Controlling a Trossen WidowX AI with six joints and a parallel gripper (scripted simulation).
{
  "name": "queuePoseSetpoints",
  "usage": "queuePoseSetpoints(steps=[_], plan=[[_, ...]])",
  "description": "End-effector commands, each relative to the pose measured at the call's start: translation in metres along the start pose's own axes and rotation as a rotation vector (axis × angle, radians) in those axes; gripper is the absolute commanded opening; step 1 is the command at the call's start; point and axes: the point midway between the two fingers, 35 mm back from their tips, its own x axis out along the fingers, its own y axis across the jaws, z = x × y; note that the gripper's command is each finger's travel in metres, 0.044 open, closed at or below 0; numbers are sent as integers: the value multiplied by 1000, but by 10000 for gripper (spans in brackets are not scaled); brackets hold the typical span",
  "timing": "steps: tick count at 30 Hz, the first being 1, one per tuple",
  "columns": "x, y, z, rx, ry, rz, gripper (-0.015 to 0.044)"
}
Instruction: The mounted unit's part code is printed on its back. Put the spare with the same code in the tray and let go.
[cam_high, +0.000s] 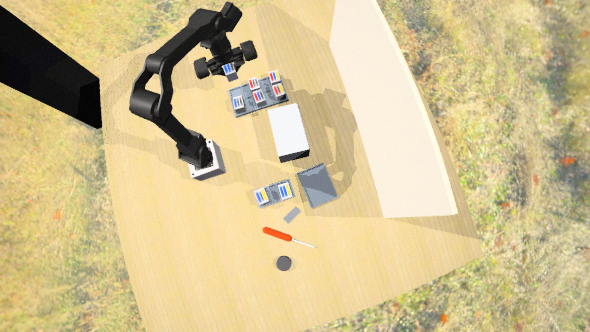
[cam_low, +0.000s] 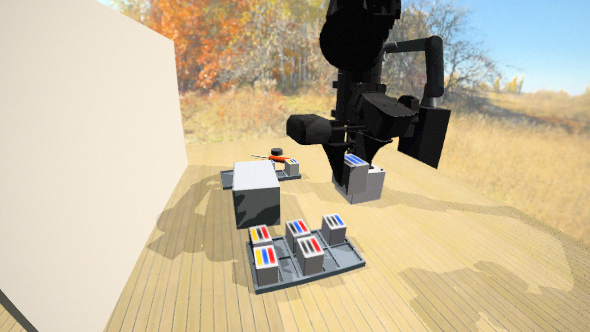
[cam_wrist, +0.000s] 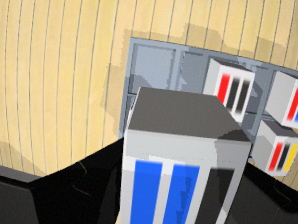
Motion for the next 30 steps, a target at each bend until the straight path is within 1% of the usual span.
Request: queuePoseSetpoints(steps=[1, 18, 30], plan=[[-6, -20, -10, 10, -10, -11, 0], [-11, -91, -72, 37, -17, -32, 0], [-13, -123, -129, 120, -22, -32, 0]])
